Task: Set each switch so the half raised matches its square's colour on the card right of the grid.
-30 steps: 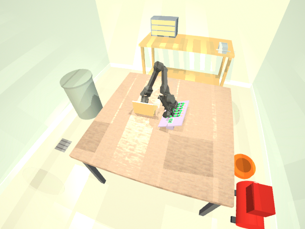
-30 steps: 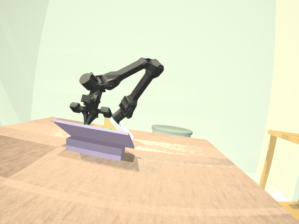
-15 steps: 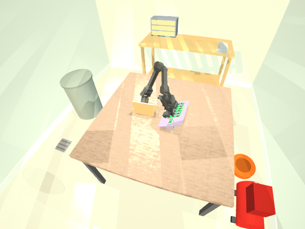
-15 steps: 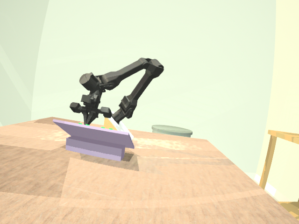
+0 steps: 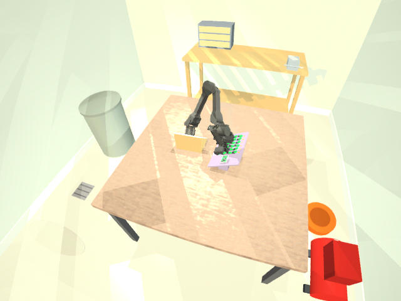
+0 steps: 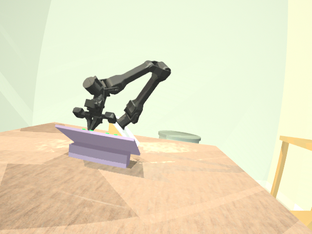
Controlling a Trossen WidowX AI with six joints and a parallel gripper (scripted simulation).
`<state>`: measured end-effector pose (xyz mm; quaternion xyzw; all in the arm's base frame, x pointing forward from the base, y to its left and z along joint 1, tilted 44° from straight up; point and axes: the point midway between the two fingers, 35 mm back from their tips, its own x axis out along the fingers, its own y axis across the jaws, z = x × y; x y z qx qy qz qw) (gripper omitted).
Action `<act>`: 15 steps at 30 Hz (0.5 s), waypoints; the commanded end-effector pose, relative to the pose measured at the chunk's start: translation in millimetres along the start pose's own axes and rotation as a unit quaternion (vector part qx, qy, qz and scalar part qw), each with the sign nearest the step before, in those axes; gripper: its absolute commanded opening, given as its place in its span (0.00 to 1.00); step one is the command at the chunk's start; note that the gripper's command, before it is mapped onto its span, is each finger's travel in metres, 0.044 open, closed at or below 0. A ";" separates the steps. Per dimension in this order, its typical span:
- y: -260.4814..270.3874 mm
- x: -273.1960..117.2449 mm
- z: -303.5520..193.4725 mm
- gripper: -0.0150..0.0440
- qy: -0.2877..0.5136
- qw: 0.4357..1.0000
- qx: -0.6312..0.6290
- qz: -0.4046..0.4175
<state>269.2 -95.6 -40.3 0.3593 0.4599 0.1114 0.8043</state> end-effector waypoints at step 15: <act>0.4 3.1 -2.5 0.25 0.002 1.000 0.004 0.001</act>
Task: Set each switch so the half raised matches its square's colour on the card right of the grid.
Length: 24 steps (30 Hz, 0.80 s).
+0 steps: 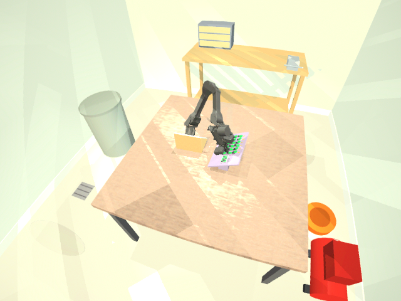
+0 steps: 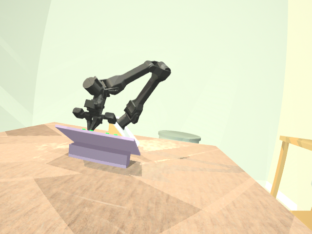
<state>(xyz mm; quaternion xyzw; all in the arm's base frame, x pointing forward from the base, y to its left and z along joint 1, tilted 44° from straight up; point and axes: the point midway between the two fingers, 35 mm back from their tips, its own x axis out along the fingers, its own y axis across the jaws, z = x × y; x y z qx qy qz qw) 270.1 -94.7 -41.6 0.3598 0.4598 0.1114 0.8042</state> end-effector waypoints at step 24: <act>-1.8 -52.8 1.0 0.25 0.014 1.000 0.003 -0.002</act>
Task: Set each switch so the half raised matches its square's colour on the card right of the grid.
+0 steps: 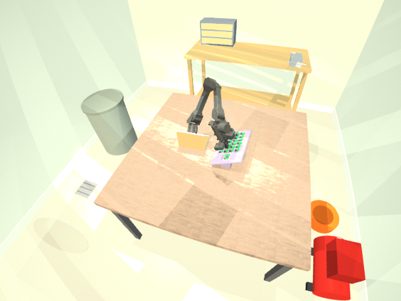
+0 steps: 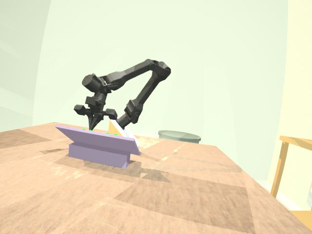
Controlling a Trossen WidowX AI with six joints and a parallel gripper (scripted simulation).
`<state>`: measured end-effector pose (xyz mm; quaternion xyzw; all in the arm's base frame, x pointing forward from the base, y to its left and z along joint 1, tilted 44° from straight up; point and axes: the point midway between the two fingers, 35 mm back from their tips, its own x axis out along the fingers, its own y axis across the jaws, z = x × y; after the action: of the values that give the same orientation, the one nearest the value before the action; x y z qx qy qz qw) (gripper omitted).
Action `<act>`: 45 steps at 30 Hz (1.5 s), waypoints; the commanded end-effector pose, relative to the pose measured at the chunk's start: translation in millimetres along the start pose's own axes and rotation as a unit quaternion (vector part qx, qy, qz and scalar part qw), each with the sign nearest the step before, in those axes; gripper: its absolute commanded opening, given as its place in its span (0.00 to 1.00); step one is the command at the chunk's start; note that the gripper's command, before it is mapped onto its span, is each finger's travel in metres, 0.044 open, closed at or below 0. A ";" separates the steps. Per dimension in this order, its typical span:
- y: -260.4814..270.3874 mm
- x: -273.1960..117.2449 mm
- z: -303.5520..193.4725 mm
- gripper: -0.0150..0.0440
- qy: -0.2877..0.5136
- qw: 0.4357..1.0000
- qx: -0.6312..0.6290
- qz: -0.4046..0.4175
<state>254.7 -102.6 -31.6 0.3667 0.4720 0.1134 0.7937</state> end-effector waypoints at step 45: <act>164.3 -7.5 -38.0 0.25 -0.011 1.000 -0.003 0.002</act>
<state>248.3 25.9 80.0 0.3638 0.4583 0.1157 0.8026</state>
